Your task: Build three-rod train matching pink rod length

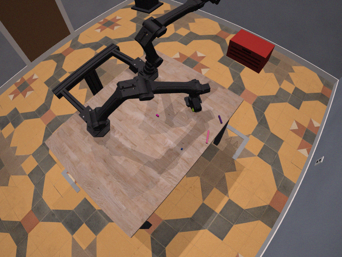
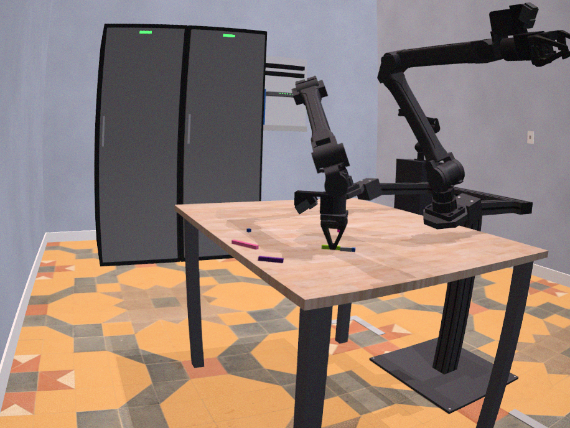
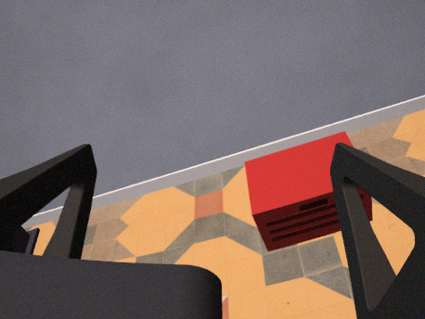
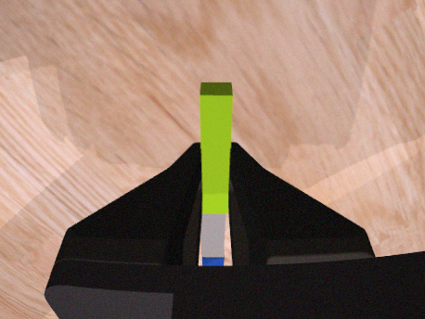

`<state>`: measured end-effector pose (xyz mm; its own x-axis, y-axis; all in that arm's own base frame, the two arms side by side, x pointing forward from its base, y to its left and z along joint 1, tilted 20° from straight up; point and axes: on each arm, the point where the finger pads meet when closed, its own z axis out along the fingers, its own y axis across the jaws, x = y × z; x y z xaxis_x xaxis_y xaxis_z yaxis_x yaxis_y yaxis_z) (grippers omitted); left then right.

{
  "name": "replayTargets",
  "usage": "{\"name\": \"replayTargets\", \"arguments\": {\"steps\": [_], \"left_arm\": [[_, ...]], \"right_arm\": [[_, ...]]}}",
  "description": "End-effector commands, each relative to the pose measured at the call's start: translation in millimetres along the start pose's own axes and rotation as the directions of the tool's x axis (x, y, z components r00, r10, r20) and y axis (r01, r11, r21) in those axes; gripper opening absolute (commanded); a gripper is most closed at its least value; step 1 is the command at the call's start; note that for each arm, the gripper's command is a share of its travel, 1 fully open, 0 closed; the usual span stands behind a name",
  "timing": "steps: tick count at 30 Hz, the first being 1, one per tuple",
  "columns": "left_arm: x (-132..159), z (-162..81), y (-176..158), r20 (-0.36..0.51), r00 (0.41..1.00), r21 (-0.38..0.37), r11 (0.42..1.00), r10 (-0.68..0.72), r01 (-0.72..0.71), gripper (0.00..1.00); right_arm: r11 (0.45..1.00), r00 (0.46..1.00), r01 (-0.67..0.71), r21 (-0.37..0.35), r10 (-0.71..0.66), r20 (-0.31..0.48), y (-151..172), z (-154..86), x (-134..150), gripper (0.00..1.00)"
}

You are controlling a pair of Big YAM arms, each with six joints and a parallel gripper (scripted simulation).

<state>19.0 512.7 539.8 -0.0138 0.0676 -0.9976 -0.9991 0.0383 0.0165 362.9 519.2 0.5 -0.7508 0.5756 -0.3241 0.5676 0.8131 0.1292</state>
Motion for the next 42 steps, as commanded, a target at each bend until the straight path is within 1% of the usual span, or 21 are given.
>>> {"name": "replayTargets", "arguments": {"steps": [1, 42], "left_arm": [[-10.8, -6.5, 7.2, 0.032, 0.999, -0.017, 1.000, -0.015, 0.015, 1.00], [-10.8, -6.5, 7.2, 0.032, 0.999, -0.017, 1.000, -0.015, 0.015, 1.00]], "right_arm": [[1.000, 1.000, 0.000, -0.030, -0.001, -0.006, 13.8, -3.7, 7.0, 0.04], [0.999, 1.000, -0.003, -0.040, 0.003, -0.007, 20.1, -7.6, 6.0, 0.04]]}}
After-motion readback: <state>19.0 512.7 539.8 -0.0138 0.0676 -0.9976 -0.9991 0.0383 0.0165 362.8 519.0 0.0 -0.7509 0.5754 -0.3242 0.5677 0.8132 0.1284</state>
